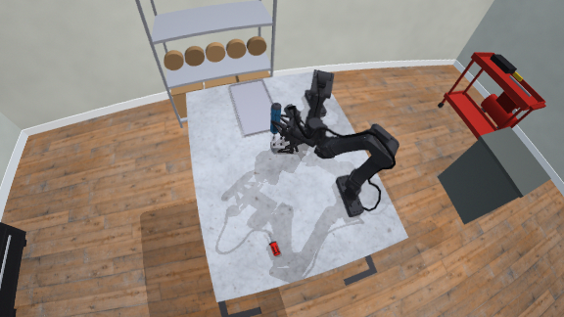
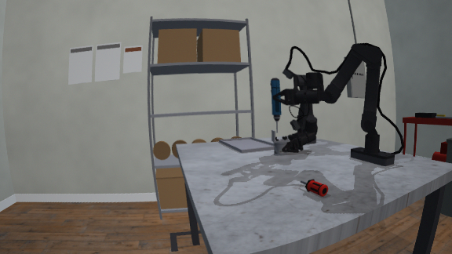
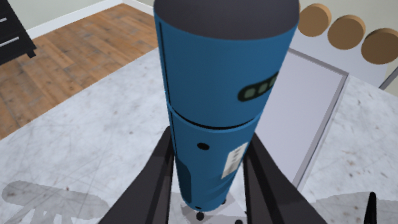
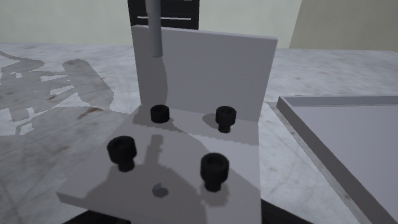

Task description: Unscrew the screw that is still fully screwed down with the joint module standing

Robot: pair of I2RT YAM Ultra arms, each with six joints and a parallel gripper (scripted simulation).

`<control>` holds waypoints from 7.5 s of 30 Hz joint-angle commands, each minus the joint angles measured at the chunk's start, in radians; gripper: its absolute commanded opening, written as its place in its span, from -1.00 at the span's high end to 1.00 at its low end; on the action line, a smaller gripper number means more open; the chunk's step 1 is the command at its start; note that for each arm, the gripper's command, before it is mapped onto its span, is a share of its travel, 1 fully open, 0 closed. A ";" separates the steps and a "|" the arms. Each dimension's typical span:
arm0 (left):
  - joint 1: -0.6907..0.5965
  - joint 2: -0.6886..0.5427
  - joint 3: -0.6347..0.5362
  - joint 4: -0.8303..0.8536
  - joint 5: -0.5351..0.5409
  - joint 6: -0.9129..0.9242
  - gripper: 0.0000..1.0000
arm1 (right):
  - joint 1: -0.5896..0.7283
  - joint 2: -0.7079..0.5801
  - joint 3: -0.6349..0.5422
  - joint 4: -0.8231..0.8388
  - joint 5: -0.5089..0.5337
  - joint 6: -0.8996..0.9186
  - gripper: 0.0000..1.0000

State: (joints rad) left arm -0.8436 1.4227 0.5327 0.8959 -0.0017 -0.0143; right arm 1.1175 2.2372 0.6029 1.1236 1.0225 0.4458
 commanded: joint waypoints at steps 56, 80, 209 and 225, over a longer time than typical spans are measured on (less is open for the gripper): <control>0.004 0.050 -0.017 0.188 0.003 -0.002 0.17 | -0.001 -0.006 0.003 0.002 0.001 0.001 -0.17; 0.003 0.059 -0.018 0.198 0.003 -0.002 0.17 | -0.001 -0.006 0.003 0.002 0.001 0.001 -0.17; 0.002 0.117 -0.066 0.290 0.002 -0.002 0.17 | -0.001 -0.006 0.003 0.002 0.001 0.001 -0.17; 0.002 0.123 -0.079 0.295 0.002 -0.002 0.17 | -0.001 -0.006 0.003 0.002 0.001 0.001 -0.17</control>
State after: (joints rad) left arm -0.8436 1.5558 0.4606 1.1225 -0.0017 -0.0143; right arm 1.1175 2.2372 0.6029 1.1236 1.0225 0.4458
